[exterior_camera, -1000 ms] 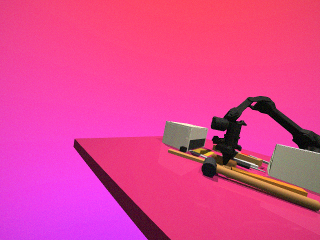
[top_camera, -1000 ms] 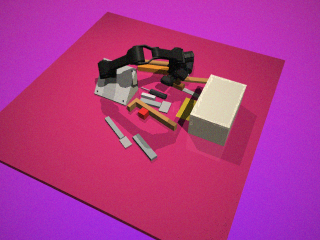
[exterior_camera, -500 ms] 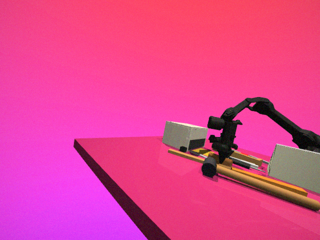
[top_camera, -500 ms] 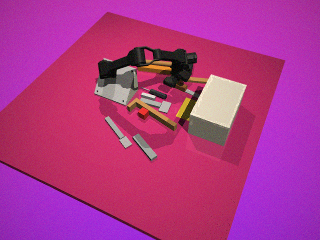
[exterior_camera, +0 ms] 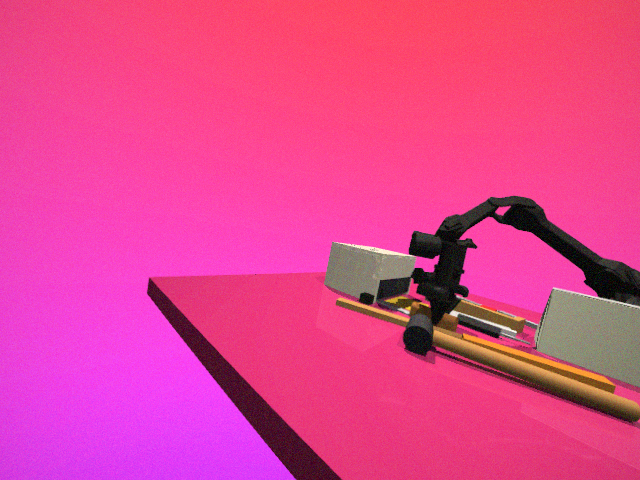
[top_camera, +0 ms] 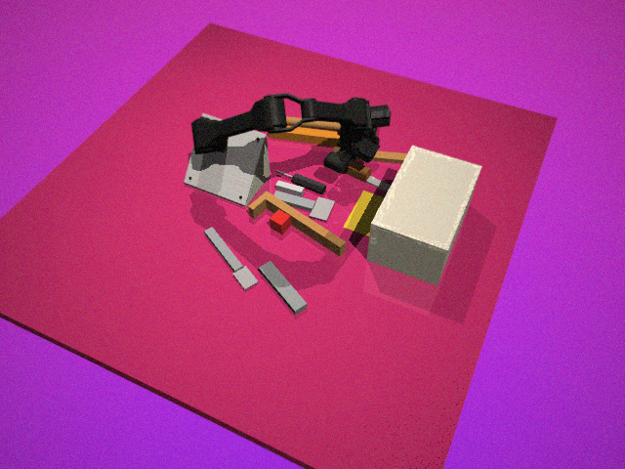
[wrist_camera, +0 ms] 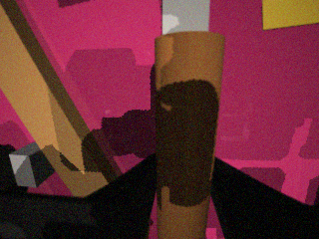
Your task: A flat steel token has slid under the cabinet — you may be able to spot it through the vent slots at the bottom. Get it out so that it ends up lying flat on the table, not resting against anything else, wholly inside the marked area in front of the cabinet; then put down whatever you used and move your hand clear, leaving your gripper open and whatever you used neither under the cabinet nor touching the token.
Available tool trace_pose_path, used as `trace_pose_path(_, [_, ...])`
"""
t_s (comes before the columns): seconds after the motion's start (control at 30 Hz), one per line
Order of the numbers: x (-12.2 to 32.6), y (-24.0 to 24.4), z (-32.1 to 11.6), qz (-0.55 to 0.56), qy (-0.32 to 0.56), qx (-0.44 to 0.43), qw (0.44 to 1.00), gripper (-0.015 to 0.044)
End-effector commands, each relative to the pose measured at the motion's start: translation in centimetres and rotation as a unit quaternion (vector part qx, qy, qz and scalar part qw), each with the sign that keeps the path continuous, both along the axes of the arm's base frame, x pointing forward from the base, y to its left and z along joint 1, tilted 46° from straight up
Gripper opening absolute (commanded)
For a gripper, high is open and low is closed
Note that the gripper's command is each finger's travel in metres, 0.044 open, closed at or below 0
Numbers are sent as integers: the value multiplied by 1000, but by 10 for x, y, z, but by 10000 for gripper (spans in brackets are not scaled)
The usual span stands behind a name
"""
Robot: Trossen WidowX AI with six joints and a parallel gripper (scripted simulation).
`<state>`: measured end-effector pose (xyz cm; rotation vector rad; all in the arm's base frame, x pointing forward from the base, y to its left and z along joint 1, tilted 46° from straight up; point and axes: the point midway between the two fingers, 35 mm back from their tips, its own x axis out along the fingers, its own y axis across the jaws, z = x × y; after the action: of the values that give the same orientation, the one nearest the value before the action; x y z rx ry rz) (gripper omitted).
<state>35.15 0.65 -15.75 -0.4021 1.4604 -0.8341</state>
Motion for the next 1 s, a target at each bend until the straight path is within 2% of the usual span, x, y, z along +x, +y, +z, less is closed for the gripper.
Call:
trace_pose_path(0.0, [6, -1, 0, 1, 0, 1, 1000, 0])
trace_pose_path(0.97, [34, -7, 3, 1, -1, 1, 1000, 0])
